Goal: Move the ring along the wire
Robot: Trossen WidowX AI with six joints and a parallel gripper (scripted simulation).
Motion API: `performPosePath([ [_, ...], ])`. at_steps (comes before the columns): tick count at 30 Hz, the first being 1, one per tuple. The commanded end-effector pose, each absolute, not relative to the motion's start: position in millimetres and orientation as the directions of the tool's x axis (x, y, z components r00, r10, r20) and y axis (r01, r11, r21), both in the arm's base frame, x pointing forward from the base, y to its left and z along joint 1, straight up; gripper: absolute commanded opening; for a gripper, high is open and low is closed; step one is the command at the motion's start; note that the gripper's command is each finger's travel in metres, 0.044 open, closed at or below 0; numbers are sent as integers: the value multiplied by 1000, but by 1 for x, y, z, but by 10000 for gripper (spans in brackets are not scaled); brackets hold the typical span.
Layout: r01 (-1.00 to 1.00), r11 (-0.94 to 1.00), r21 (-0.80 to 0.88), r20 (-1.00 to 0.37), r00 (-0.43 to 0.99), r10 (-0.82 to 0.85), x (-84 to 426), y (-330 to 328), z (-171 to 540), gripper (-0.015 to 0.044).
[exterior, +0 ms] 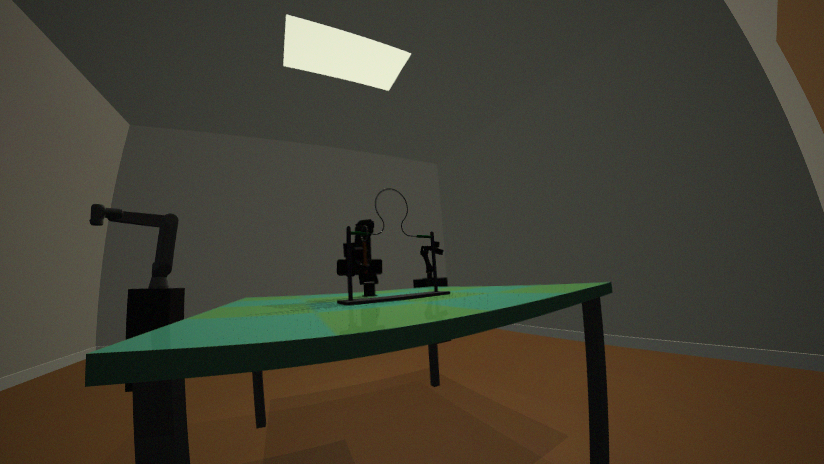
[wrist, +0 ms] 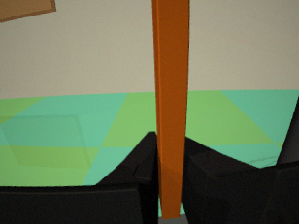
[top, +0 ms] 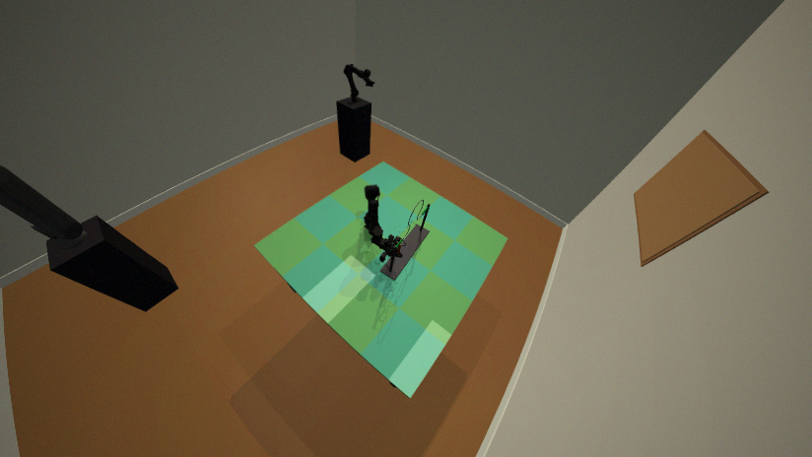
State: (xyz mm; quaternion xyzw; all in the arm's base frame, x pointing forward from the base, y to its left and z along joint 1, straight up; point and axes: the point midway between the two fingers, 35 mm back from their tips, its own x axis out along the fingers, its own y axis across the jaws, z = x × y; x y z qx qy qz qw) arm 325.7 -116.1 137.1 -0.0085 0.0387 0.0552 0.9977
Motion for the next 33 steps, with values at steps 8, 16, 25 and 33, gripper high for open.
performPosePath([
  [8, -116, 993, -15, -78, 990, 114, 326, -108, 138, -150],
  [16, -116, 993, -13, -79, 990, 115, 325, -100, 138, -150],
  [25, -117, 993, -8, -80, 990, 116, 324, -91, 138, -150],
  [33, -117, 993, 9, -82, 990, 118, 323, -81, 138, -150],
])
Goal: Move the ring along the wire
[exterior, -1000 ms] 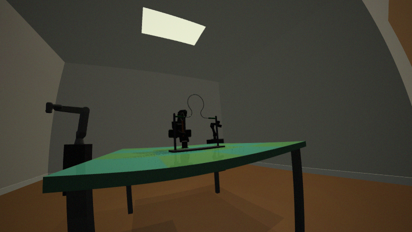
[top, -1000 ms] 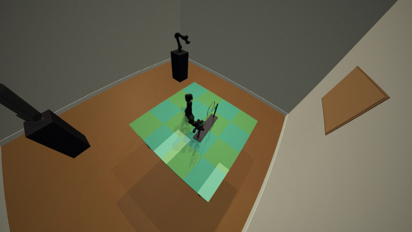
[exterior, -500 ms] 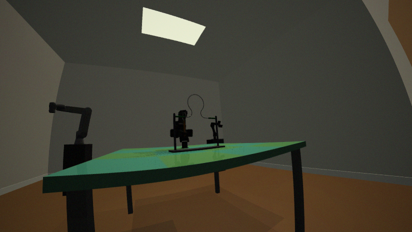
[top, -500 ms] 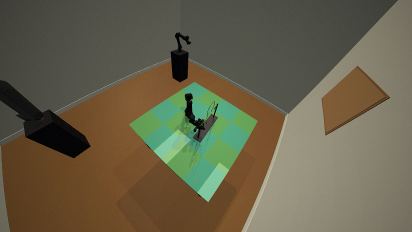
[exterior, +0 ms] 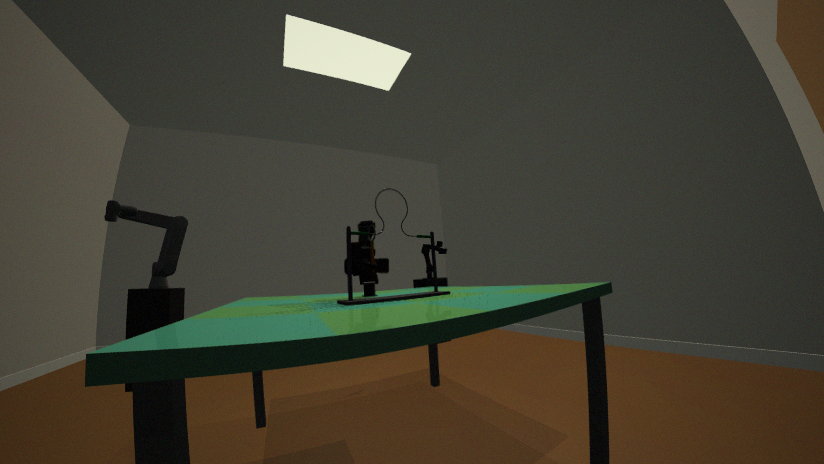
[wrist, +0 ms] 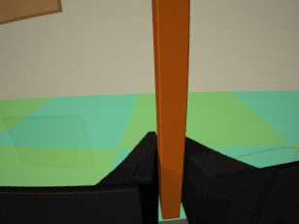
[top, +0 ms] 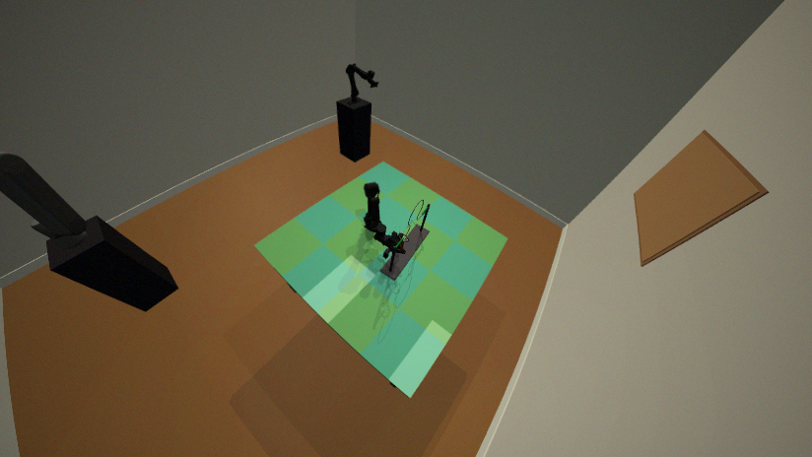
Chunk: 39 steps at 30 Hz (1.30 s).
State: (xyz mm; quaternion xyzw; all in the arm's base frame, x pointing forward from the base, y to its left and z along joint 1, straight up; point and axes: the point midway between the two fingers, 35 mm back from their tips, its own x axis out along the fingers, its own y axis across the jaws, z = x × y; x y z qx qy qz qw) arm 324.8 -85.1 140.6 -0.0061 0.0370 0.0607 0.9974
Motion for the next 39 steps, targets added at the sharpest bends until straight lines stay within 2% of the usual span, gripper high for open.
performPosePath([
  [1, -118, 993, 12, -82, 990, 118, 323, -80, 138, -150],
  [17, -119, 983, 141, -82, 988, 132, 319, -48, 139, -150],
  [39, -109, 836, 539, -73, 982, 174, 311, 22, 166, -150],
])
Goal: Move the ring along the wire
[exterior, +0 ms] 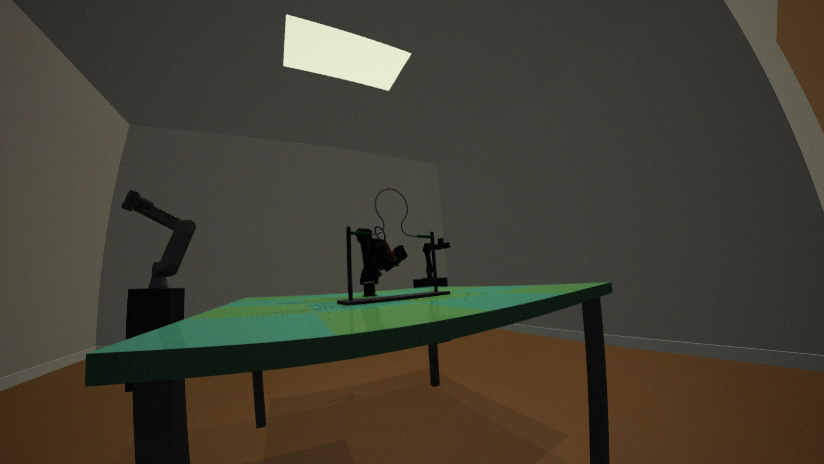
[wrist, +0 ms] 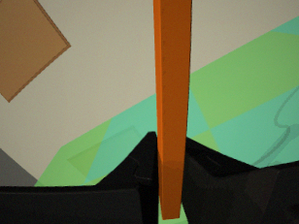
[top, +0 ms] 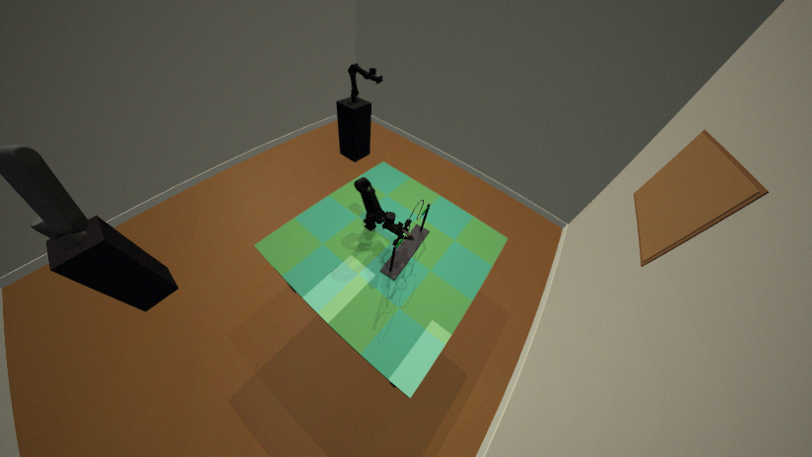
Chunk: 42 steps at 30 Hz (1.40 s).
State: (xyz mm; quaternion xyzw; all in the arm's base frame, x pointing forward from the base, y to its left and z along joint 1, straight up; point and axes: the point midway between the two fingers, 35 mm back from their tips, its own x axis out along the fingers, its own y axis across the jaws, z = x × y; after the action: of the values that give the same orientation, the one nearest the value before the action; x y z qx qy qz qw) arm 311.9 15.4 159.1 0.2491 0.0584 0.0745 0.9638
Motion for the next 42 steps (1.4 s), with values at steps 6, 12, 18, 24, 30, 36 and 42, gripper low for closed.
performPosePath([
  [6, -104, 785, 611, -108, 971, 213, 303, 33, 175, -150],
  [12, -95, 715, 692, -151, 950, 273, 292, 45, 188, -150],
  [18, -85, 636, 767, -209, 904, 372, 275, 53, 204, -150],
  [24, -71, 552, 831, -244, 845, 475, 259, 58, 220, -150],
  [30, -56, 451, 891, -236, 792, 563, 248, 62, 239, -150],
  [36, -39, 344, 938, -199, 753, 628, 241, 65, 257, -150],
  [42, -25, 261, 965, -155, 749, 644, 240, 69, 271, -150],
])
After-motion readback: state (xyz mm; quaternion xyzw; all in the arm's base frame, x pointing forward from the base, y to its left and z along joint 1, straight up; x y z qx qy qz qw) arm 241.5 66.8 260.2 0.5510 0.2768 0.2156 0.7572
